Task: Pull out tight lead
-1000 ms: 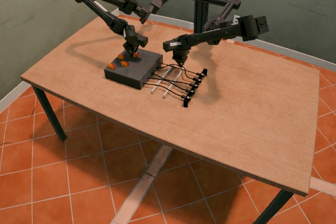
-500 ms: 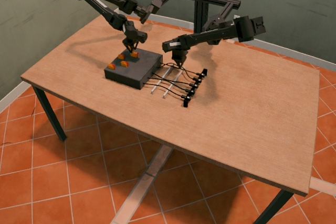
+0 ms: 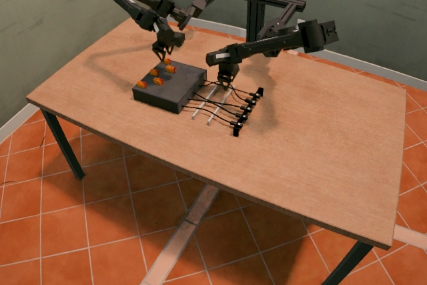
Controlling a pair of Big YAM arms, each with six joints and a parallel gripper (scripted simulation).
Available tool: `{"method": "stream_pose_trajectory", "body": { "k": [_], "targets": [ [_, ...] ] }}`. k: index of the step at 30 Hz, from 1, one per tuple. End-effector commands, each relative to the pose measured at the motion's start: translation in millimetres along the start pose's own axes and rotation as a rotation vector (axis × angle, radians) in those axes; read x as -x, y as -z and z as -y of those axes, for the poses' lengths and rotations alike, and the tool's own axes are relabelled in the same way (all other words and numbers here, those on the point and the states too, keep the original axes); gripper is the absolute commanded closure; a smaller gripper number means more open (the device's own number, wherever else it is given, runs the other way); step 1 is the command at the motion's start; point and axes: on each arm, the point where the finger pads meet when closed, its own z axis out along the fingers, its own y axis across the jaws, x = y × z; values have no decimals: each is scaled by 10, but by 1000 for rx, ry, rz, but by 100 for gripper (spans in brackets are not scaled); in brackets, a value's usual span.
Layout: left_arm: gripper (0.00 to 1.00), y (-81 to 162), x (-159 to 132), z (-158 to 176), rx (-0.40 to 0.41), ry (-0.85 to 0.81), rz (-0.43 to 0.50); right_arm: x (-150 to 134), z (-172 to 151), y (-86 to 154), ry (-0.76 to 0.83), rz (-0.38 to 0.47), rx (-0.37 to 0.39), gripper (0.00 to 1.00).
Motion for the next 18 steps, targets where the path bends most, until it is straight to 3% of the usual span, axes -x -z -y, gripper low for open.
{"method": "stream_pose_trajectory", "body": {
  "k": [1,4,12,16,18],
  "targets": [
    [30,165,73,-36,42,29,25,55,-37,38,-23,-13,12,36],
    [30,260,100,-80,47,40,31,19,-75,-73,-11,-29,32,36],
    [30,434,106,-184,47,42,34,32,-77,2,-7,-19,13,36],
    [30,666,86,-236,41,32,30,32,-77,2,-7,-19,13,36],
    [30,520,41,-47,5,-9,-1,32,-77,2,-7,-19,13,36]
  ]
}}
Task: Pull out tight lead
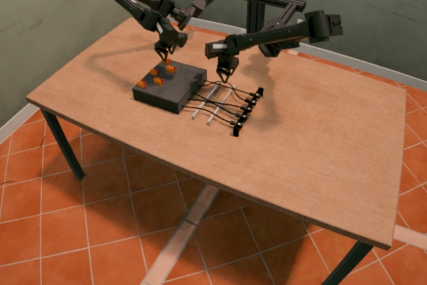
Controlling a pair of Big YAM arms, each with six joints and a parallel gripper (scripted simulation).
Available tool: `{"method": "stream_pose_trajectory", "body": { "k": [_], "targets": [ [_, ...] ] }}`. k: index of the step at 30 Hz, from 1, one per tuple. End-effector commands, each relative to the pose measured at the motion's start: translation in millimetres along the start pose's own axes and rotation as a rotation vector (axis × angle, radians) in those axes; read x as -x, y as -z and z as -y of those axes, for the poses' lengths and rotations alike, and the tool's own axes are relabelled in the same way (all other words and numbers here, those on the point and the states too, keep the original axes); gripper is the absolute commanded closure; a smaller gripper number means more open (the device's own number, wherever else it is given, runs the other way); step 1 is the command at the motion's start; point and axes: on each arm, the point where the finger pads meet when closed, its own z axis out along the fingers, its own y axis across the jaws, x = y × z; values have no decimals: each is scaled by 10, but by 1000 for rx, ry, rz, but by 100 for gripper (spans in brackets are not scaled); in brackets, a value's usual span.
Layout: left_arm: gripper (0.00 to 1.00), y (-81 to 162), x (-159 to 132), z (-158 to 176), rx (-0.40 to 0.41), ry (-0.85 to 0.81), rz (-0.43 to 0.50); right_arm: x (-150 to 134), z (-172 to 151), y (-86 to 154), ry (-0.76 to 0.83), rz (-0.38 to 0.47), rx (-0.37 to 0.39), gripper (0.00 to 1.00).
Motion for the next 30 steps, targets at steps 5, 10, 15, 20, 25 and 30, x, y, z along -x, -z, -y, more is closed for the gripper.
{"method": "stream_pose_trajectory", "body": {
  "k": [5,10,15,20,25,30],
  "targets": [
    [30,15,21,119,-9,-8,-19,-13,16,49,-13,4,-5,36],
    [0,113,29,78,29,85,18,57,-42,137,-53,36,-45,36],
    [0,283,63,-17,89,313,119,322,-180,304,-151,139,-143,36],
    [0,490,102,-117,156,540,243,645,-416,580,-271,311,-271,36],
    [0,708,139,-227,226,785,373,920,-741,942,-402,550,-392,36],
    [0,786,175,-253,257,890,428,1010,-930,1143,-465,692,-439,36]
  ]
}}
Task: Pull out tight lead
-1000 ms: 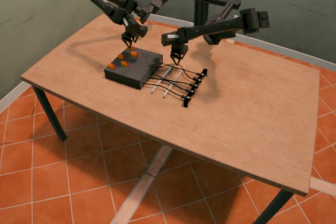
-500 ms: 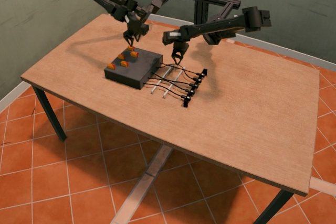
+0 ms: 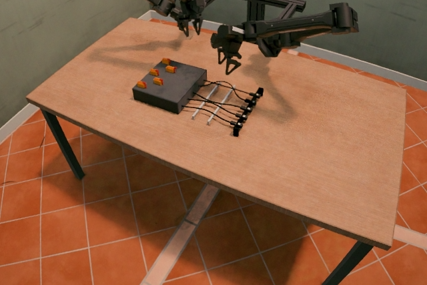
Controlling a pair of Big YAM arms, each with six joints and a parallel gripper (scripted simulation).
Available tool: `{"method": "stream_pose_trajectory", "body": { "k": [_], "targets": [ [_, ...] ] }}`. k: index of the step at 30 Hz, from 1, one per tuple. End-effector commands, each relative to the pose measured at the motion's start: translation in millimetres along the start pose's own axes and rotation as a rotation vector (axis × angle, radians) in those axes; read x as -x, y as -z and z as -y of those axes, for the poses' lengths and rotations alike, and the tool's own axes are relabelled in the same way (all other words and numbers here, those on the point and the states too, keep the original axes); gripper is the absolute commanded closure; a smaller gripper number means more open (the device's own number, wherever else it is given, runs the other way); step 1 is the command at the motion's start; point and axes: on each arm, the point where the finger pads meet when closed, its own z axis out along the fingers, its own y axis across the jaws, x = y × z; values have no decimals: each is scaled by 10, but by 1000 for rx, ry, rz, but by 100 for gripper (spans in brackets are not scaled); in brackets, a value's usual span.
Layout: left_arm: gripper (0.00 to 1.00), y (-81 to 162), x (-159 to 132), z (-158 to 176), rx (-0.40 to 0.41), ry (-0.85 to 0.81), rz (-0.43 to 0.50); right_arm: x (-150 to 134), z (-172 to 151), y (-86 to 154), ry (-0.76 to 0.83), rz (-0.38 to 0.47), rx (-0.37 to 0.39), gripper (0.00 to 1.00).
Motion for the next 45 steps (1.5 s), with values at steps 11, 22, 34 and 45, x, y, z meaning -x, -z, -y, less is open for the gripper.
{"method": "stream_pose_trajectory", "body": {
  "k": [11,22,34,45],
  "targets": [
    [0,235,297,-11,118,306,183,293,-490,891,-315,559,-91,36],
    [0,262,338,-54,122,319,194,321,-516,1097,-350,664,-90,36],
    [0,252,190,-311,136,280,162,503,-127,1003,-377,607,-101,36],
    [0,587,-264,-1525,197,315,180,283,2151,381,-601,437,-118,36]
  ]
}}
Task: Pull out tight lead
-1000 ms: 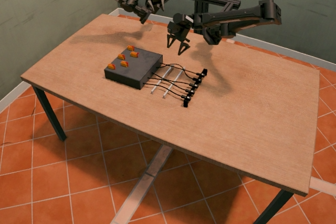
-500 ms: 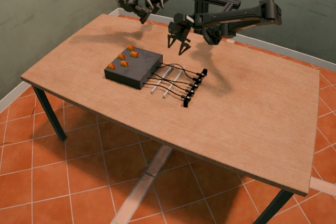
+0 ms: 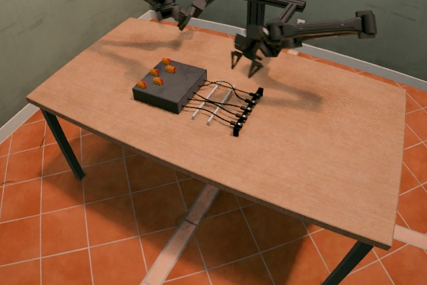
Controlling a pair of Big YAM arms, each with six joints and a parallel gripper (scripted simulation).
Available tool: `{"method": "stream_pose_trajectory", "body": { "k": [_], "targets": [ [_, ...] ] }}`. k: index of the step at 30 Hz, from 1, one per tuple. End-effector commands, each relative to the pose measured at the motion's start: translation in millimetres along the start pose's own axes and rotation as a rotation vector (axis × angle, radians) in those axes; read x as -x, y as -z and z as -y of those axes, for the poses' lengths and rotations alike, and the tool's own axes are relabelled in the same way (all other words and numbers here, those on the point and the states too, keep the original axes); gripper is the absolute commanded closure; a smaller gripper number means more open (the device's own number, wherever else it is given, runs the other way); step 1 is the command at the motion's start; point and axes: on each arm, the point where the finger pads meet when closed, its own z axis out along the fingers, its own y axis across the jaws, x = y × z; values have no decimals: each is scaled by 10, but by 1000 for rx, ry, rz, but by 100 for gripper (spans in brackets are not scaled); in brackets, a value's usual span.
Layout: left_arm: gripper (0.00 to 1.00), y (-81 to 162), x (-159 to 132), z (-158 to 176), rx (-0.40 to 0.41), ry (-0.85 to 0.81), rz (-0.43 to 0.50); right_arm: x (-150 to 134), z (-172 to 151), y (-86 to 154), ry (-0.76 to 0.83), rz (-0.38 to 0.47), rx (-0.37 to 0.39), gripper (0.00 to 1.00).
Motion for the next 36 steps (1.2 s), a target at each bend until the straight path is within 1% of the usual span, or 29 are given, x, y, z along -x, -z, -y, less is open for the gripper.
{"method": "stream_pose_trajectory", "body": {
  "k": [1,2,4,6,9,11,13,15,17,19,21,23,24,25,27,28,31,33,36],
  "targets": [
    [0,44,110,-517,6,-48,19,395,905,-325,-35,-29,-53,36],
    [0,54,106,-649,12,-41,20,386,1211,-363,-56,-40,-71,36],
    [0,54,106,-649,12,-41,20,386,1211,-363,-56,-40,-71,36],
    [0,75,99,-944,25,-25,23,306,1818,-418,-90,-69,-106,36],
    [0,110,85,-1457,47,12,27,132,2817,-271,-147,-91,-182,36],
    [0,139,72,-1832,63,42,31,10,3255,-151,-168,-105,-218,36],
    [0,174,56,-2226,80,76,37,-145,3731,37,-188,-120,-261,36],
    [0,218,37,-2622,98,110,45,-321,4203,292,-206,-136,-308,36],
    [0,247,16,-3054,114,140,49,-508,4649,614,-221,-153,-359,36],
    [0,273,-7,-3455,129,168,52,-693,5054,1001,-232,-172,-414,36],
    [0,273,-7,-3455,129,168,52,-693,5054,1001,-232,-172,-414,36],
    [0,347,-30,-3913,151,200,68,-894,5466,1533,-239,-197,-481,36],
    [0,392,-43,-4170,164,217,78,-981,5639,1824,-240,-210,-516,36],
    [0,431,-54,-4389,175,231,86,-1041,5759,2063,-240,-221,-544,36],
    [0,490,-69,-4748,192,253,98,-1111,5903,2415,-239,-237,-584,36],
    [0,513,-73,-4898,199,261,104,-1131,5947,2543,-238,-242,-598,36],
    [0,553,-77,-5204,212,290,116,-1154,6009,2743,-238,-250,-621,36],
    [0,572,-78,-5360,219,298,121,-1184,6028,2744,-242,-256,-619,36],
    [0,576,-60,-5570,224,307,131,-1146,6012,2730,-250,-242,-615,36]
  ]
}}
